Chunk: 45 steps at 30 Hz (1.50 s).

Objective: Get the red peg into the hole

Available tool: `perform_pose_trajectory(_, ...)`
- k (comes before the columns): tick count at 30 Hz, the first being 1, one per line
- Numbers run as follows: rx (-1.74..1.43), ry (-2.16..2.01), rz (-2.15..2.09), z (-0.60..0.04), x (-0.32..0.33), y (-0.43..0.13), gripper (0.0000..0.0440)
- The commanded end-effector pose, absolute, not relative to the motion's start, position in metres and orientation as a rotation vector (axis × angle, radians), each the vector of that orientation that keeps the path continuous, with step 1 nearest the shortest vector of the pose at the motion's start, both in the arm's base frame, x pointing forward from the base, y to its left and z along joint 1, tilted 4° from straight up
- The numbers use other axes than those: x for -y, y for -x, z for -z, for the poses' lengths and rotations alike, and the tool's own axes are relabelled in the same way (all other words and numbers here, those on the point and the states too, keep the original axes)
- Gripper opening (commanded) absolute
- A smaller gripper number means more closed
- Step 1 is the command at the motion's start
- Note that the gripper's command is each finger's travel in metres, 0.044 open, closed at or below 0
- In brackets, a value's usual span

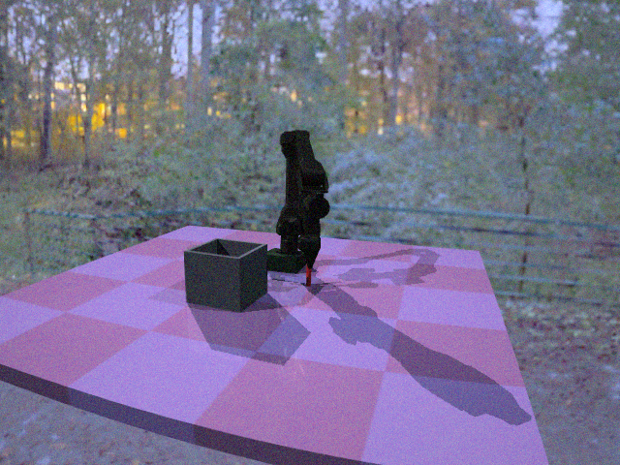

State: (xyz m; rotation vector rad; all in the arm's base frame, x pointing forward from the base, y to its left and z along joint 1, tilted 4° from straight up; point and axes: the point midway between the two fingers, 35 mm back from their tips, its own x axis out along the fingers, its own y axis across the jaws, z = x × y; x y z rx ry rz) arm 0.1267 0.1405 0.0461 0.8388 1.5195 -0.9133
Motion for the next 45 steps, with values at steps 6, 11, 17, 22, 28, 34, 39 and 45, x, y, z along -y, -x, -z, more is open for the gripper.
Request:
perform_pose_trajectory(6,-1.467,-0.857,0.95,-0.023,-0.138,-0.128,0.0405)
perform_pose_trajectory(11,-1.456,-0.865,0.949,-0.013,-0.141,-0.131,0.0284)
perform_pose_trajectory(17,-1.446,-0.873,0.928,-0.006,-0.149,-0.139,0.0129)
perform_pose_trajectory(22,-1.449,-0.872,0.894,-0.005,-0.156,-0.146,0.0023)
perform_pose_trajectory(28,-1.452,-0.934,0.851,-0.019,-0.169,-0.156,0.0)
perform_pose_trajectory(34,-1.45,-1.009,0.803,-0.036,-0.181,-0.166,0.0)
perform_pose_trajectory(39,-1.44,-1.062,0.756,-0.054,-0.189,-0.176,0.0)
perform_pose_trajectory(45,-1.415,-1.112,0.695,-0.078,-0.194,-0.19,0.0)
